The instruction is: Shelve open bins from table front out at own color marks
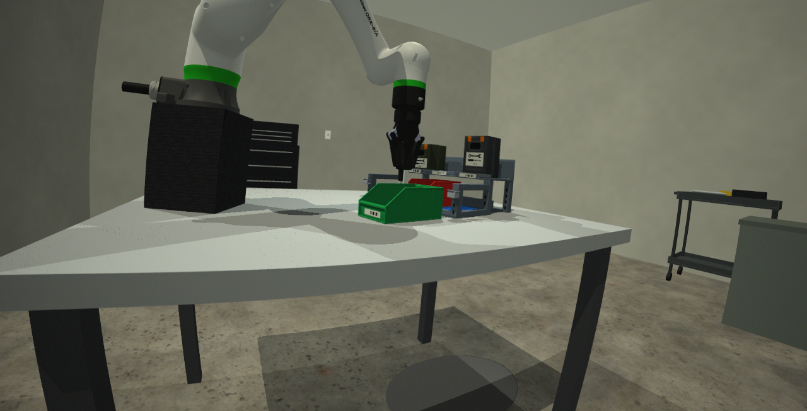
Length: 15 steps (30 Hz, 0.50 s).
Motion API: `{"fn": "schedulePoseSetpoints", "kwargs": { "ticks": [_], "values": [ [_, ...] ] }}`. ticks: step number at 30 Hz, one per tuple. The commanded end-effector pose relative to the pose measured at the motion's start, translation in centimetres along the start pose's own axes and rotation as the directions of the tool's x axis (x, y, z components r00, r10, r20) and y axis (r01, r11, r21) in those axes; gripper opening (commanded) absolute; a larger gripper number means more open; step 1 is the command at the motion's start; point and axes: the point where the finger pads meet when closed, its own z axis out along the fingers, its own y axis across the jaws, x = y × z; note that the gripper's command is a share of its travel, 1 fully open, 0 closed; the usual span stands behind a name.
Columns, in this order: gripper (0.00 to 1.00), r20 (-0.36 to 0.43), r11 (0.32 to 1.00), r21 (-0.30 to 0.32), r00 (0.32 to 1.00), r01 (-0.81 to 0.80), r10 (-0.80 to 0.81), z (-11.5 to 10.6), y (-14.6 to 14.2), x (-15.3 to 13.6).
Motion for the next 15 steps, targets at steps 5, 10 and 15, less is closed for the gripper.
{"fn": "schedulePoseSetpoints", "kwargs": {
  "ticks": [5,10,15],
  "values": [
    [0.00,0.000,1.000,0.000,1.000,0.000,0.000,-0.2,0.0,0.0],
    [0.00,0.000,1.000,0.000,1.000,0.000,0.000,-1.1,0.0,0.0],
    [0.00,0.000,1.000,0.000,1.000,0.000,0.000,-2.7,0.0,0.0]
  ]
}}
